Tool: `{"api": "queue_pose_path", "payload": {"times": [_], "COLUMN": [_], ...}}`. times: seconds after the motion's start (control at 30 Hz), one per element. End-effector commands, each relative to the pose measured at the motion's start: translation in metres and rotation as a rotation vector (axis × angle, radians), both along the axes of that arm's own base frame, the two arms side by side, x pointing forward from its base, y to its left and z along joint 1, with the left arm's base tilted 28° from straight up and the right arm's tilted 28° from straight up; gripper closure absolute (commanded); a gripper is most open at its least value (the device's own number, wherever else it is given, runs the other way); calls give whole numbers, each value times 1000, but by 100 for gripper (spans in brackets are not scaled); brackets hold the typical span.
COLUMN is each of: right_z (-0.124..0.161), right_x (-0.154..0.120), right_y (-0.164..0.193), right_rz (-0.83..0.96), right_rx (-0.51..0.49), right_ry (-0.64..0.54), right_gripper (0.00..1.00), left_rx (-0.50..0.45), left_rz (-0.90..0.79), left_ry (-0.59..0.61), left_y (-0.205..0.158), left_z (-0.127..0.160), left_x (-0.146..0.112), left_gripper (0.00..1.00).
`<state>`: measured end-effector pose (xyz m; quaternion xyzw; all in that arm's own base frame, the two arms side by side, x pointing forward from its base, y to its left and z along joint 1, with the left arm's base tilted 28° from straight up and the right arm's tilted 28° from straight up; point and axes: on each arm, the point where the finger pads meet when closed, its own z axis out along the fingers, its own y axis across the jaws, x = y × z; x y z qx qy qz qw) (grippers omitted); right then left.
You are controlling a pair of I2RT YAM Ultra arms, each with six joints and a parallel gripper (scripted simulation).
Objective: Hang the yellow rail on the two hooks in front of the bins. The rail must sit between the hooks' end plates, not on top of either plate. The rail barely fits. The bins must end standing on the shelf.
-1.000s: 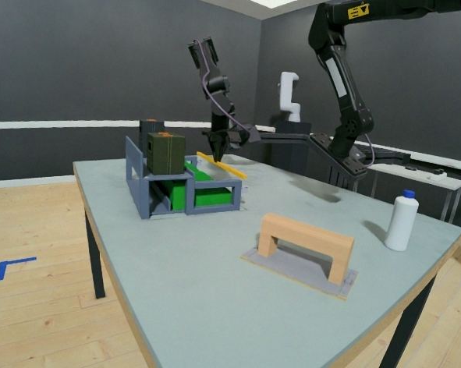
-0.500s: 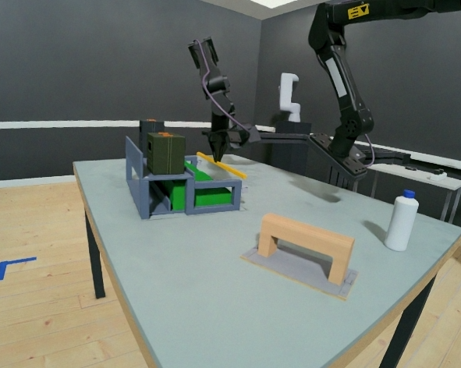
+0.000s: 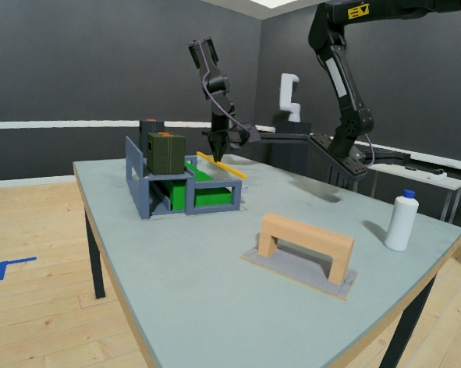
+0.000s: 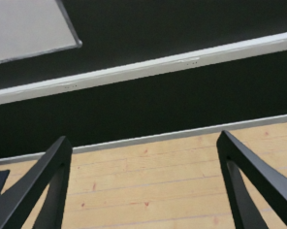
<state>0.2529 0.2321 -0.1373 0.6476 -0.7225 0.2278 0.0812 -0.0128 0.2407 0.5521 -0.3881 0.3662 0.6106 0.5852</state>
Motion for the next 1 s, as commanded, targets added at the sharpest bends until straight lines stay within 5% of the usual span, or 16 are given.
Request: {"api": "queue_pose_path", "payload": {"times": [0.0,0.97], "right_z": [15,16], "right_x": [14,14], "right_y": [23,26], "right_rz": [1,10], "right_rx": [67,68], "right_ry": [-39,-45], "right_gripper": [100,100], "left_rx": [2,2], "left_rz": [10,10], "left_ry": [7,7], "left_y": [-9,-9], "left_z": [-2,-2], "left_x": [-1,-1], "left_gripper": [0,0]}}
